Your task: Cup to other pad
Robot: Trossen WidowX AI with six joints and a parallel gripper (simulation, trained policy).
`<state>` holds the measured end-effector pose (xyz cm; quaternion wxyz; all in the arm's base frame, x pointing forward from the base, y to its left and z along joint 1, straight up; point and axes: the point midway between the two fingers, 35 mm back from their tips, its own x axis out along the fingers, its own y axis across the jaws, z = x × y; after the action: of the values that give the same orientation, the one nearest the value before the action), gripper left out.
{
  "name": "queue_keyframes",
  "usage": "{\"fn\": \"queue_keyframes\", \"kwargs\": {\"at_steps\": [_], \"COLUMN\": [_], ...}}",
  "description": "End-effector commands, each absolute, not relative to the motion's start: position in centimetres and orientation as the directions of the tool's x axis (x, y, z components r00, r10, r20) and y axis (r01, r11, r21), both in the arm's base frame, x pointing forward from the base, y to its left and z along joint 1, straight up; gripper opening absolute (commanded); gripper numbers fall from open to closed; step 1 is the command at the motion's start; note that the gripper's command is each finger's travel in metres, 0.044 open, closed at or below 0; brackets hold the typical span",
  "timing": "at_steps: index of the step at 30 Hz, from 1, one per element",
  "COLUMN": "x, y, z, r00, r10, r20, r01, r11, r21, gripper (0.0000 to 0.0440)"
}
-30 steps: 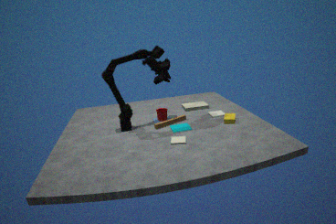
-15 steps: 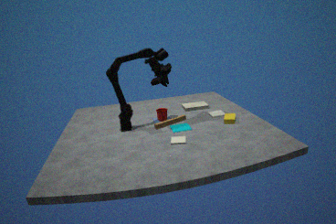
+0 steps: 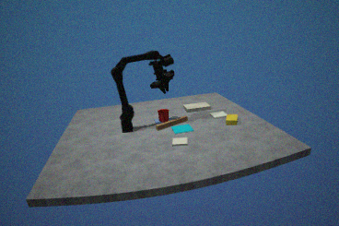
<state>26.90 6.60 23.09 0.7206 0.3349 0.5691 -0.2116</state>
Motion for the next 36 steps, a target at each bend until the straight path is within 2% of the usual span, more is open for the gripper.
{"fn": "queue_keyframes", "kwargs": {"at_steps": [1, 14, 36], "x": [26.5, 25.4, 24.2], "y": [6.3, 5.5, 5.1], "z": [22.3, 19.4, 14.0], "r00": [0.208, 0.050, -0.091], "r10": [0.055, -0.005, -0.076], "r20": [-0.977, -0.999, -0.993], "r01": [0.712, 0.763, 0.790], "r11": [0.677, 0.646, 0.601], "r21": [0.189, 0.035, -0.119], "gripper": [0.0137, 0.0144, 0.0171]}}
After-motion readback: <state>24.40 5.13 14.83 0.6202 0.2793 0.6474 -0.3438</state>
